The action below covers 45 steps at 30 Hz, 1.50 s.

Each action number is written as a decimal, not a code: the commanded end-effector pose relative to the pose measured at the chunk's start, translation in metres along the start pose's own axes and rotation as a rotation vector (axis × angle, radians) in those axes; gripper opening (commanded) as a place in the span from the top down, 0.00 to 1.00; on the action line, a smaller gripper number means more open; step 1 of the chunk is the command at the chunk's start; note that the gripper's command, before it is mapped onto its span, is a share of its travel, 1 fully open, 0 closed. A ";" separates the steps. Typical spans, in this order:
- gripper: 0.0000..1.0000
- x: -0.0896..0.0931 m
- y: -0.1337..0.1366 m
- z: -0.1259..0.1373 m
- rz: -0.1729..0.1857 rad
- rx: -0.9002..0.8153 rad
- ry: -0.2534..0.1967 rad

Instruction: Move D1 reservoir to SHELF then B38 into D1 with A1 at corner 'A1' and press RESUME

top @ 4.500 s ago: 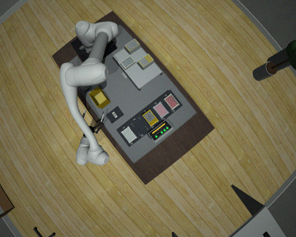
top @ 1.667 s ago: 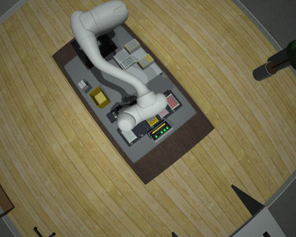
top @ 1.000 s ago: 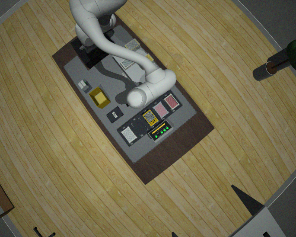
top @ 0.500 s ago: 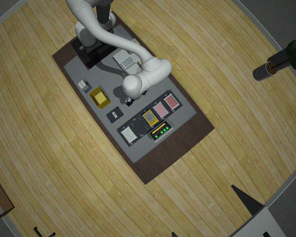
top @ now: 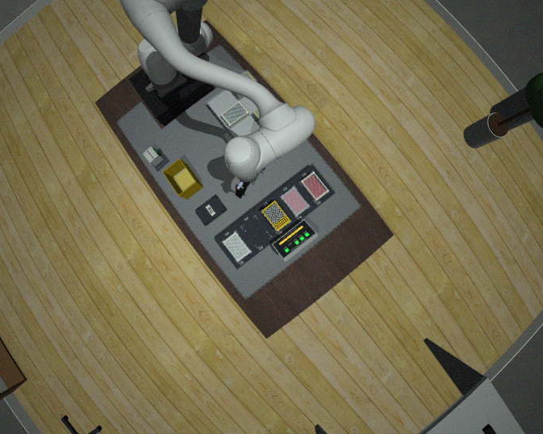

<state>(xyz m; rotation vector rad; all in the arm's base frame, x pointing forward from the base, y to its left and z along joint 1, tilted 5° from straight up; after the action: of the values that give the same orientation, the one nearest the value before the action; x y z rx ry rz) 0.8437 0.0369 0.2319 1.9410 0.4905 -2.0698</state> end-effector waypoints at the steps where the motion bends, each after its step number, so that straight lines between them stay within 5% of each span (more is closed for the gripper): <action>1: 0.23 0.000 0.000 0.000 0.000 -0.041 0.000; 45: 0.23 0.001 0.000 0.000 0.000 -0.822 0.000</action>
<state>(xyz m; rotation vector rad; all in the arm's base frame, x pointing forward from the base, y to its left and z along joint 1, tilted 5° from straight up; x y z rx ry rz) 0.8436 0.0370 0.2312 1.4674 1.0820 -1.5366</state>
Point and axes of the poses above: the point where the finger pads meet when closed, its own x axis out along the fingers, its own y axis across the jaws, z = x × y, the point moved 9 cm from there along -x, back along the fingers, and after that the axes turned 5 degrees about -x, right-handed, at the moved point
